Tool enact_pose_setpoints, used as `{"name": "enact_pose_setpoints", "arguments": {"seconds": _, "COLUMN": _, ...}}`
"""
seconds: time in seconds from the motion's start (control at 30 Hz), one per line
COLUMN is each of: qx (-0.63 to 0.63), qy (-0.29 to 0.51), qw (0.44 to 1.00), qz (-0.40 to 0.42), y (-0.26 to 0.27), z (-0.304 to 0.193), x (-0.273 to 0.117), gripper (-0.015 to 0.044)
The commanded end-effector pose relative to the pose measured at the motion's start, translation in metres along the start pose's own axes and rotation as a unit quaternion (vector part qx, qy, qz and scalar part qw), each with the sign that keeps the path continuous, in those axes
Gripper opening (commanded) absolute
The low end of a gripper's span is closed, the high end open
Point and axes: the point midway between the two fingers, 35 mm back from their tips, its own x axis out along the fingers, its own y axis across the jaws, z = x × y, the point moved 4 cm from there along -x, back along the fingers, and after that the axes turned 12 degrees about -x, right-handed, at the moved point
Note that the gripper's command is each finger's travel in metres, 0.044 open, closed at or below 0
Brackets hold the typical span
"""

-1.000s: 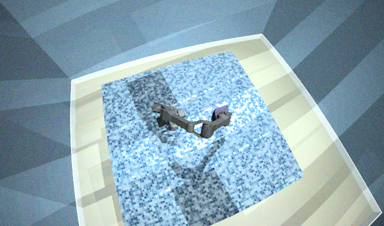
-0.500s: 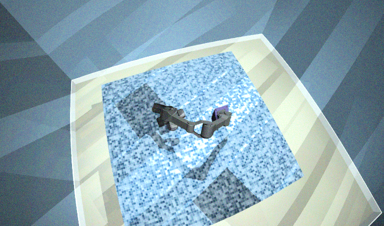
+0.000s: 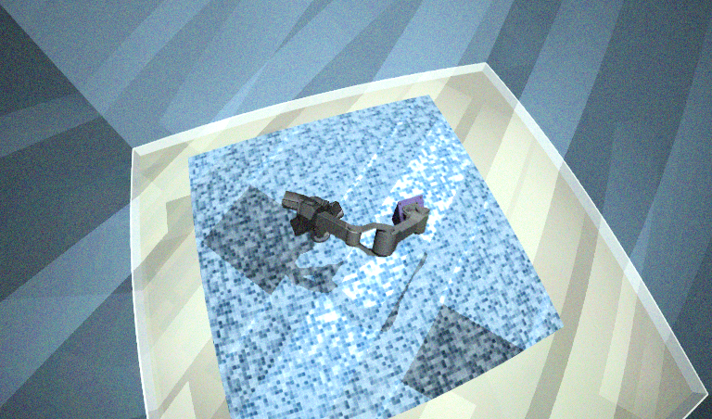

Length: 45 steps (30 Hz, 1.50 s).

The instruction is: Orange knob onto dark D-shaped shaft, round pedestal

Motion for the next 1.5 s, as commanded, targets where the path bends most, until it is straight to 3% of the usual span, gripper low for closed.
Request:
{"name": "enact_pose_setpoints", "arguments": {"seconds": 0.0, "qx": -0.035, "qy": 0.0, "qw": 0.999, "qz": -0.002, "y": -0.0004, "z": -0.0007, "x": -0.002, "gripper": 0.0}}
{"name": "enact_pose_setpoints", "arguments": {"seconds": 0.13, "qx": -0.096, "qy": 0.0, "qw": 0.995, "qz": -0.002, "y": 0.0007, "z": -0.0024, "x": -0.0009, "gripper": 0.0}}
{"name": "enact_pose_setpoints", "arguments": {"seconds": 1.3, "qx": -0.096, "qy": 0.0, "qw": 0.995, "qz": -0.002, "y": -0.0001, "z": -0.0009, "x": -0.0023, "gripper": 0.0}}
{"name": "enact_pose_setpoints", "arguments": {"seconds": 1.47, "qx": -0.158, "qy": 0.0, "qw": 0.987, "qz": -0.002, "y": -0.0001, "z": -0.0016, "x": -0.0021, "gripper": 0.0}}
